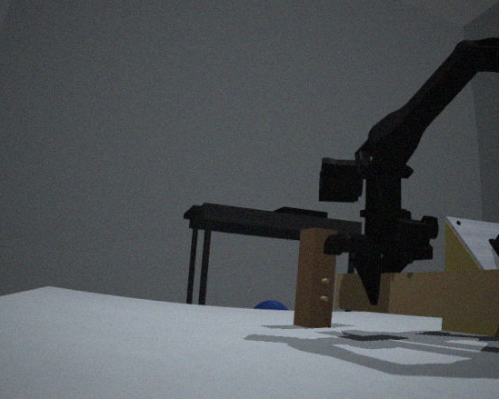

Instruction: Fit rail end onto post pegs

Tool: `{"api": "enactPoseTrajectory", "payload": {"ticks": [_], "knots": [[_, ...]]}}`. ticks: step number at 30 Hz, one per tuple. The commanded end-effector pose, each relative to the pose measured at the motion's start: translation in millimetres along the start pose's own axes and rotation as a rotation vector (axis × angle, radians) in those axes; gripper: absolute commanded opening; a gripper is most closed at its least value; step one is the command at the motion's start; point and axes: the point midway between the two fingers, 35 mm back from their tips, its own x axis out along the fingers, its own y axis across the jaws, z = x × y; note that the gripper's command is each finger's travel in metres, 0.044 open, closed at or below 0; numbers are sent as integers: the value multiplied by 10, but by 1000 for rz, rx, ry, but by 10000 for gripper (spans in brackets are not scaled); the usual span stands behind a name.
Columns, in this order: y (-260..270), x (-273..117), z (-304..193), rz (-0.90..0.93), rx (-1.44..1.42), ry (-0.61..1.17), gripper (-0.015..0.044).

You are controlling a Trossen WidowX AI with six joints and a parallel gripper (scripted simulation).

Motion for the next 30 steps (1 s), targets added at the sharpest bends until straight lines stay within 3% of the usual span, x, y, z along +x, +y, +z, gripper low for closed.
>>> {"api": "enactPoseTrajectory", "payload": {"ticks": [1, 30], "knots": [[-4, -7, -16, -3, 1, 1, 0], [-13, -32, -99, -3, 0, 2, 0]]}}
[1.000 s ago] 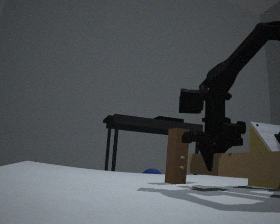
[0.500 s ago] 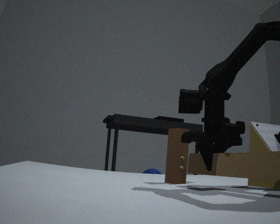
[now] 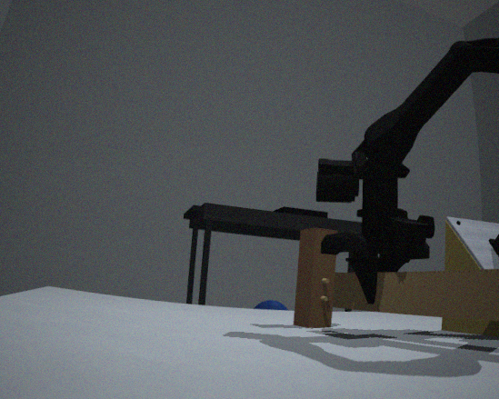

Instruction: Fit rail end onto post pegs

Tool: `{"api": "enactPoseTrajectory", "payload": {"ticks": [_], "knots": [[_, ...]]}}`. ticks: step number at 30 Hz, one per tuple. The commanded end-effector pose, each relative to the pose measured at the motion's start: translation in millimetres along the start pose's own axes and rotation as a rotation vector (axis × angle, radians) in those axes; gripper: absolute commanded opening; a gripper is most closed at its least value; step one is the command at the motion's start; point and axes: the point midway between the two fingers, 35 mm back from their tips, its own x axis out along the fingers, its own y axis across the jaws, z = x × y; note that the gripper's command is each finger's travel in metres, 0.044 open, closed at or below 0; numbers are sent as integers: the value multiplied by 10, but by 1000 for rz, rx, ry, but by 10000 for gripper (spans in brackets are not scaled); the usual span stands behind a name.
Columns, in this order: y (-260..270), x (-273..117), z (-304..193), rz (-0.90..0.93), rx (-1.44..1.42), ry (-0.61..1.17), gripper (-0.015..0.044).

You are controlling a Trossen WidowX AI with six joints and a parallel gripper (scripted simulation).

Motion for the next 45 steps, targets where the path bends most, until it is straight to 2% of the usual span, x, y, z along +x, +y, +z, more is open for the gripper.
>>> {"api": "enactPoseTrajectory", "payload": {"ticks": [1, 45], "knots": [[-17, -16, -26, -8, 0, 1, 0], [-18, -12, -153, -8, 0, 2, 0]]}}
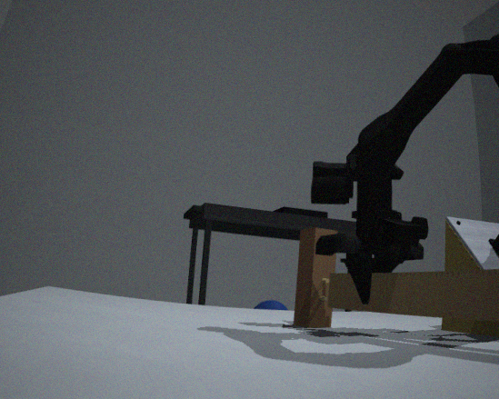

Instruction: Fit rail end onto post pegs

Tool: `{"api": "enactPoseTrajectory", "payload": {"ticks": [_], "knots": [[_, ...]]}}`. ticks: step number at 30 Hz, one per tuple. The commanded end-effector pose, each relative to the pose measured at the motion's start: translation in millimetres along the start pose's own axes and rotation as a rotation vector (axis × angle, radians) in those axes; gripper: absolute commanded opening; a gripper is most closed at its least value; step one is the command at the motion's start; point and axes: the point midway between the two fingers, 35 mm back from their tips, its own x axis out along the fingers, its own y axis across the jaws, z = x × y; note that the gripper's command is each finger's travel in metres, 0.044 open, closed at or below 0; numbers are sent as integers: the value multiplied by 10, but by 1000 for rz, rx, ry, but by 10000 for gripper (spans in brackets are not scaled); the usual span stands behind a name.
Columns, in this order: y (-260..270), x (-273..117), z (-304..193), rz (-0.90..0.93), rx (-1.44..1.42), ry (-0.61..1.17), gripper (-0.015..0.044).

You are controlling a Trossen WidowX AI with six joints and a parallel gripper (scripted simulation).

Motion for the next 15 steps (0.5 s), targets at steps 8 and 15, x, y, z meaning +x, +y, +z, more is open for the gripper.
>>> {"api": "enactPoseTrajectory", "payload": {"ticks": [8, 15], "knots": [[-11, -24, -51, -6, -1, 4, 0], [-11, -26, -71, -6, -1, 5, 0]]}}
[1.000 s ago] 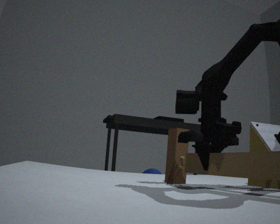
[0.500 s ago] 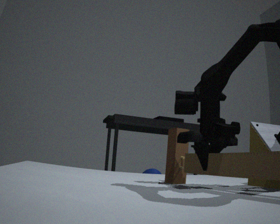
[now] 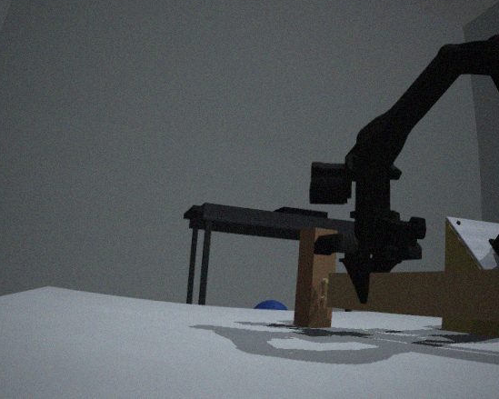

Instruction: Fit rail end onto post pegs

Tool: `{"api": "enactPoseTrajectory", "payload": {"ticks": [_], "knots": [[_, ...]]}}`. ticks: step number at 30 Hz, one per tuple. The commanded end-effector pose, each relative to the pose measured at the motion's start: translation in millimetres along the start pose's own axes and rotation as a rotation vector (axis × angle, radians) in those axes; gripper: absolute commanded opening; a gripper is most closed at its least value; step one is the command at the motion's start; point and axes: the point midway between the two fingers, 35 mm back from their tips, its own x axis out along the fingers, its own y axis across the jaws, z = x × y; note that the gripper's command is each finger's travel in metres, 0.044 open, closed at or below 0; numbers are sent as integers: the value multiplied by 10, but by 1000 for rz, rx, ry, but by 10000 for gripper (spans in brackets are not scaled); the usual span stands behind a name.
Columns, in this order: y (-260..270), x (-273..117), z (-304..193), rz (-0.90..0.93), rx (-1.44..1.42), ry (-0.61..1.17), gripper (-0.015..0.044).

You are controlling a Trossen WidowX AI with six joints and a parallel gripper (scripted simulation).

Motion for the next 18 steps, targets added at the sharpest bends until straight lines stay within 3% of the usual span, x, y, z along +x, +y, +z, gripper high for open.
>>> {"api": "enactPoseTrajectory", "payload": {"ticks": [1, 18], "knots": [[-12, -20, -31, -7, -1, 3, 0], [-13, -17, -79, -7, -1, 3, 0]]}}
